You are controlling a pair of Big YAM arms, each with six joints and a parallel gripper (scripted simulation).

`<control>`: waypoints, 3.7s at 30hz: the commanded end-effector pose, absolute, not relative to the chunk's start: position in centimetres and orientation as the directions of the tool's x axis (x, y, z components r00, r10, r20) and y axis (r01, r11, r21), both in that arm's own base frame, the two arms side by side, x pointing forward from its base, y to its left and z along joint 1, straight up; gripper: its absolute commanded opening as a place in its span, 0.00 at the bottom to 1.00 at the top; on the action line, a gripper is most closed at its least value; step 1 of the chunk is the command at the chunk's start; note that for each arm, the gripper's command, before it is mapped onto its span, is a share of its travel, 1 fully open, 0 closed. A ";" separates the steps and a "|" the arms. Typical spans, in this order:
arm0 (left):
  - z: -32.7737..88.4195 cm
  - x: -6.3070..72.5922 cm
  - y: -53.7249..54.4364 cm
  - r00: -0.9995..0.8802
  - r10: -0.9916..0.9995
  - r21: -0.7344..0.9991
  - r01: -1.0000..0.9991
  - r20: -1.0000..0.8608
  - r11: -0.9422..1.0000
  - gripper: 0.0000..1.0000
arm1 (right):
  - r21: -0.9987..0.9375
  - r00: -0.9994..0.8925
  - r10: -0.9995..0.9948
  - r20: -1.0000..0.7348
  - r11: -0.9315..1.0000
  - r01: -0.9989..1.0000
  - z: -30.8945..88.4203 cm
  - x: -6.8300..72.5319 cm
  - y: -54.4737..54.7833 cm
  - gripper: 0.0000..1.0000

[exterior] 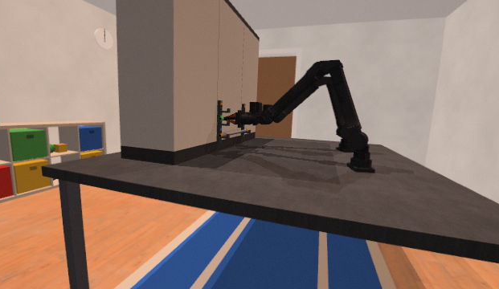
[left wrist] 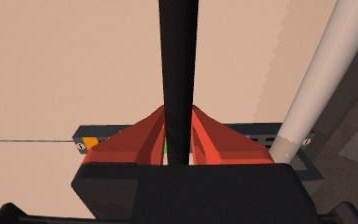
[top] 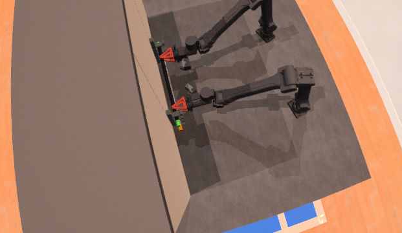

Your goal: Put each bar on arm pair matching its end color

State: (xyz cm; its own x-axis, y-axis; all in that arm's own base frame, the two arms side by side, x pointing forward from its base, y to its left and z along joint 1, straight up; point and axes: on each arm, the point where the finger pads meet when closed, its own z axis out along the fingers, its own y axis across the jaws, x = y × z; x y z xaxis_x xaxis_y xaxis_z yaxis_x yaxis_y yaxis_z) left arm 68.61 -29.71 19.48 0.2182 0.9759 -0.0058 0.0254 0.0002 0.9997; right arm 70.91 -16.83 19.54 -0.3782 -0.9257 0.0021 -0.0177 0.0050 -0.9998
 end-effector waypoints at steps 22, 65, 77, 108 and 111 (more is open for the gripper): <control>21.9 70.1 -29.5 0.208 0.977 0.997 -0.064 -0.036 0.050 0.00 | -0.999 -0.391 -0.920 -0.020 0.004 0.043 19.4 71.3 -17.9 0.00; 20.3 69.3 -29.3 0.208 0.977 0.997 -0.064 -0.036 0.050 0.00 | -0.999 -0.391 -0.920 -0.021 0.004 0.043 17.9 70.7 -17.6 0.00; 20.3 69.0 -29.2 0.208 0.977 0.997 -0.064 -0.036 0.050 0.00 | -0.999 -0.391 -0.920 -0.021 0.004 0.044 17.9 70.6 -17.6 0.00; 21.2 68.9 -29.2 0.208 0.977 0.997 -0.064 -0.036 0.050 0.00 | -0.999 -0.391 -0.920 -0.021 0.004 0.044 19.1 70.6 -17.6 0.00; 21.3 68.9 -29.2 0.208 0.977 0.997 -0.064 -0.036 0.050 0.00 | -0.999 -0.391 -0.920 -0.021 0.004 0.044 19.2 70.6 -17.6 0.00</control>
